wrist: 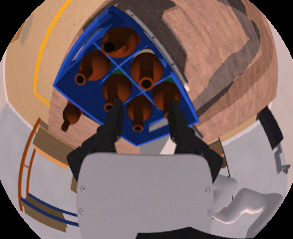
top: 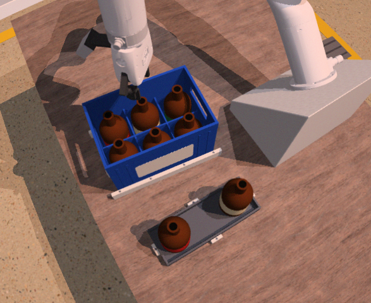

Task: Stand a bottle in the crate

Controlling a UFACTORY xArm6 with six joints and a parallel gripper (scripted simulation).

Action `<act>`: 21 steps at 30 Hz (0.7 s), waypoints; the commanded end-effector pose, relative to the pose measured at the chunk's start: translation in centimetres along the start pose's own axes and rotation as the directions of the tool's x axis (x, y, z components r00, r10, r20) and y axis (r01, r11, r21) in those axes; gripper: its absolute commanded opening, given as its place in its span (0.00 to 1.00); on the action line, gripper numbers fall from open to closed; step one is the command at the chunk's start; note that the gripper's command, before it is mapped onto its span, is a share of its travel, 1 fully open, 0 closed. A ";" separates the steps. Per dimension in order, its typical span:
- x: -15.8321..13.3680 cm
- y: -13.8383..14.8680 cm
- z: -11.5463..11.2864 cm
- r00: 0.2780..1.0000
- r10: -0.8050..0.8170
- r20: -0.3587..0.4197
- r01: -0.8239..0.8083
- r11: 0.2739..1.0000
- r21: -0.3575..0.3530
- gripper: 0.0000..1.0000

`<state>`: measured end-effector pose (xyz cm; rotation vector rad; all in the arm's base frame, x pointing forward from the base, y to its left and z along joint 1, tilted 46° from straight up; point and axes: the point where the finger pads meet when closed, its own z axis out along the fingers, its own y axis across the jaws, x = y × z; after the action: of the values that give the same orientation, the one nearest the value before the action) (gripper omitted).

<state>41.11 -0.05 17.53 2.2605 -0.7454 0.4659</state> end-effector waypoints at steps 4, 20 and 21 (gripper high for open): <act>0.1 0.0 -0.4 1.000 0.001 -0.001 -0.001 1.000 0.002 0.65; 0.1 0.0 -0.4 1.000 0.001 -0.001 -0.001 1.000 0.002 0.00; 0.1 0.0 -0.4 1.000 0.001 -0.001 -0.001 1.000 0.002 0.00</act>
<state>41.07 0.18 17.75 2.2601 -0.7455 0.4656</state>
